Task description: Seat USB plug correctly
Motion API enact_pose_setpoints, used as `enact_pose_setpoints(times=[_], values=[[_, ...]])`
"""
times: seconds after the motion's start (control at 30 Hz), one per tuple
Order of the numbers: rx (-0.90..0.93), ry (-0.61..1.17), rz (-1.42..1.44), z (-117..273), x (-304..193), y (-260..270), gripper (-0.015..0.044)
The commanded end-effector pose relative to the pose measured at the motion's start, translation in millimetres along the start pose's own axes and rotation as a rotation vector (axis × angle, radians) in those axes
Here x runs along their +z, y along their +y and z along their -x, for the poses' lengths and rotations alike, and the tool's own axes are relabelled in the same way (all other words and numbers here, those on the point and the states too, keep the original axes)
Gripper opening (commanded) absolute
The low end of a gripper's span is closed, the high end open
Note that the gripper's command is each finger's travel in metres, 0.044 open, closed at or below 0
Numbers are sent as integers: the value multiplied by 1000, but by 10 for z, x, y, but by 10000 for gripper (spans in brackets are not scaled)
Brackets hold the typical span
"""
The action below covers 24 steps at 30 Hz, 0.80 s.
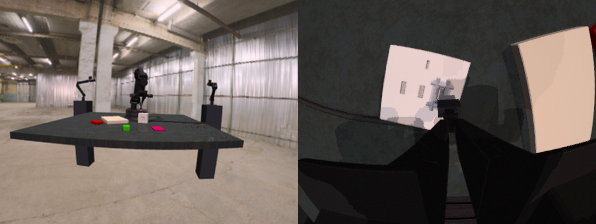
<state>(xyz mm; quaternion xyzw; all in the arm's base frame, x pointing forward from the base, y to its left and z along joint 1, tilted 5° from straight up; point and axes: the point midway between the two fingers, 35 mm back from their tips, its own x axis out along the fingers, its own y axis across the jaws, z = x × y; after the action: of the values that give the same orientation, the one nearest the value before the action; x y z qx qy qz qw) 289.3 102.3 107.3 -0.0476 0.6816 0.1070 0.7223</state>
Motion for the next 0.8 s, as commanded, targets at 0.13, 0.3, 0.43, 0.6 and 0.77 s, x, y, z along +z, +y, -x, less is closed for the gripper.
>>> enact_pose_setpoints(times=[0.13, 0.3, 0.43, 0.6, 0.77], values=[[0, 1, -197, -2, -1, 0, 0], [0, 1, -328, -2, -1, 0, 0], [0, 1, -433, -2, -1, 0, 0], [0, 1, -564, -3, -1, 0, 0], [0, 1, -695, -3, -1, 0, 0]])
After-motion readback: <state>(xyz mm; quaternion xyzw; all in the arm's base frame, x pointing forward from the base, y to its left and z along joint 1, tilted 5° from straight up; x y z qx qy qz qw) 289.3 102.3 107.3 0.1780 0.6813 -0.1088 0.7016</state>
